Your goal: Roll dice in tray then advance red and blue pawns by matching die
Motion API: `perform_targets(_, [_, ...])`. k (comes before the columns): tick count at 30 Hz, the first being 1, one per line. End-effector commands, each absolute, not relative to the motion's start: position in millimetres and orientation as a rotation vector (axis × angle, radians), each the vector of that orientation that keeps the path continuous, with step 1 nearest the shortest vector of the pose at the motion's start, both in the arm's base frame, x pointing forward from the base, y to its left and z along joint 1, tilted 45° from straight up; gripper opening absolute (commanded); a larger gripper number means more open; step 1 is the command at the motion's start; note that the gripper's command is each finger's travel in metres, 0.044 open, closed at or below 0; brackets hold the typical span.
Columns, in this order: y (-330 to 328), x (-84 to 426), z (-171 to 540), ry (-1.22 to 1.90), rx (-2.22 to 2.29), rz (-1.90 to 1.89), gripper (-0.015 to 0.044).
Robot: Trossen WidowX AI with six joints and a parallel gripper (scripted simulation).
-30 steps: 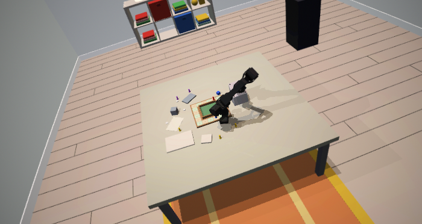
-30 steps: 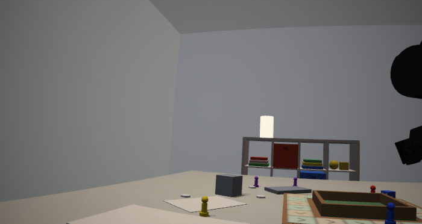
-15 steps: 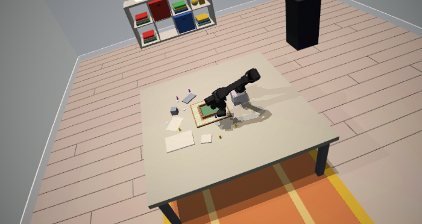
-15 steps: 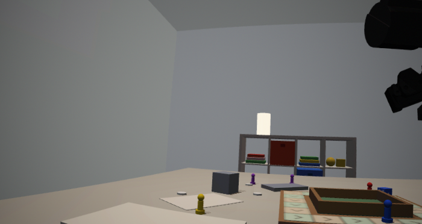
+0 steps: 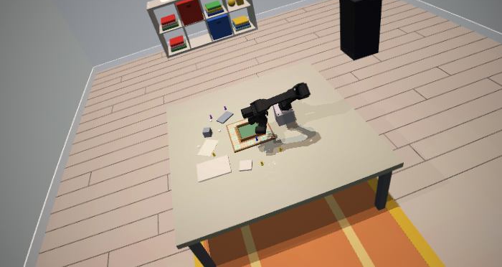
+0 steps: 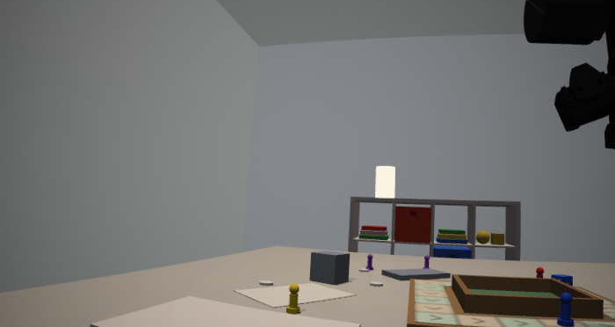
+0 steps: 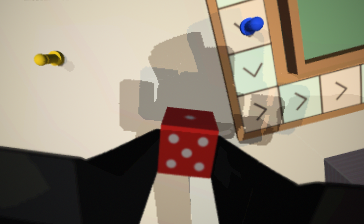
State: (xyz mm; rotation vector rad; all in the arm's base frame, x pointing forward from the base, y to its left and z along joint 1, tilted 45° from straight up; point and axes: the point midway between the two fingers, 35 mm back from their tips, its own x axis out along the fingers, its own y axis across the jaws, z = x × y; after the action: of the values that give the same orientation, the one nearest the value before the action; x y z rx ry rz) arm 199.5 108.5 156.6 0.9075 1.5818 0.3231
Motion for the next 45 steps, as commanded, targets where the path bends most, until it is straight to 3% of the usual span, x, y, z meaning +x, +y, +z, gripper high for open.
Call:
perform_targets(1, [100.1, 211.0, 142.9, 1.611, 0.980, 0.243, 0.0000])
perform_targets(23, [47.4, 262.2, 66.8, 1.725, 1.427, -0.289, 0.0000])
perform_targets(45, [5.1, 273.4, -1.6, 1.745, 1.749, -0.718, 0.0000])
